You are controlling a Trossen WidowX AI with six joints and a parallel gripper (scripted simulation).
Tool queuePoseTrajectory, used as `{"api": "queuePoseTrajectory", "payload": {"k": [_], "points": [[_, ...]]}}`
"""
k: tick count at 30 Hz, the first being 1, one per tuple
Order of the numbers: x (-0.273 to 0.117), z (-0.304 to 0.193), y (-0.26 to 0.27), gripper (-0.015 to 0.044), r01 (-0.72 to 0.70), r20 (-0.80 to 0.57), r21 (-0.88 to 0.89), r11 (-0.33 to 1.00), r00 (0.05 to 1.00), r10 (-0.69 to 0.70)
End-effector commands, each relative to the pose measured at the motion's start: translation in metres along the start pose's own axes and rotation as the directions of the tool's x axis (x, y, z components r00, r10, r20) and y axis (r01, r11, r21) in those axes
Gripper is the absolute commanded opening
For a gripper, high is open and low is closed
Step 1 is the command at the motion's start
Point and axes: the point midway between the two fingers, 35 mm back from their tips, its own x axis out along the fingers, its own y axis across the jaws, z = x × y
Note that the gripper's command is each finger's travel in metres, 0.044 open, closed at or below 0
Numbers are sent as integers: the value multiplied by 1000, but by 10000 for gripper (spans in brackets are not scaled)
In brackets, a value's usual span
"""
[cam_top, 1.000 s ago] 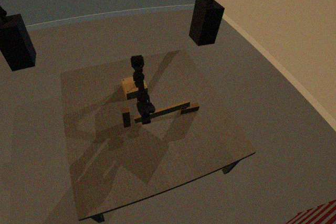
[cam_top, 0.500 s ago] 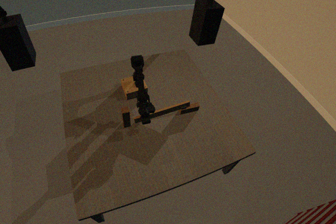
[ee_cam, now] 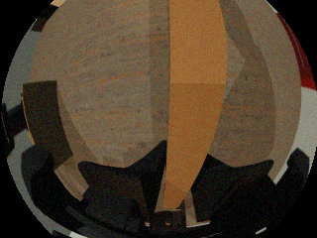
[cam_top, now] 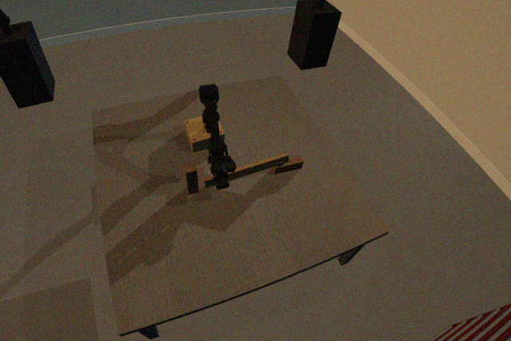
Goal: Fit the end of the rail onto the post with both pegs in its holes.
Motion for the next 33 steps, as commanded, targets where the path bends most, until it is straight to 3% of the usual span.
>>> {"api": "queuePoseTrajectory", "payload": {"k": [1, 33], "points": [[-2, 0, 0, 0, -1, -2, -2, 1000, 1000, 1], [-19, 0, -3, 0, 0, -2, -2, 1000, 1000, 0]]}}
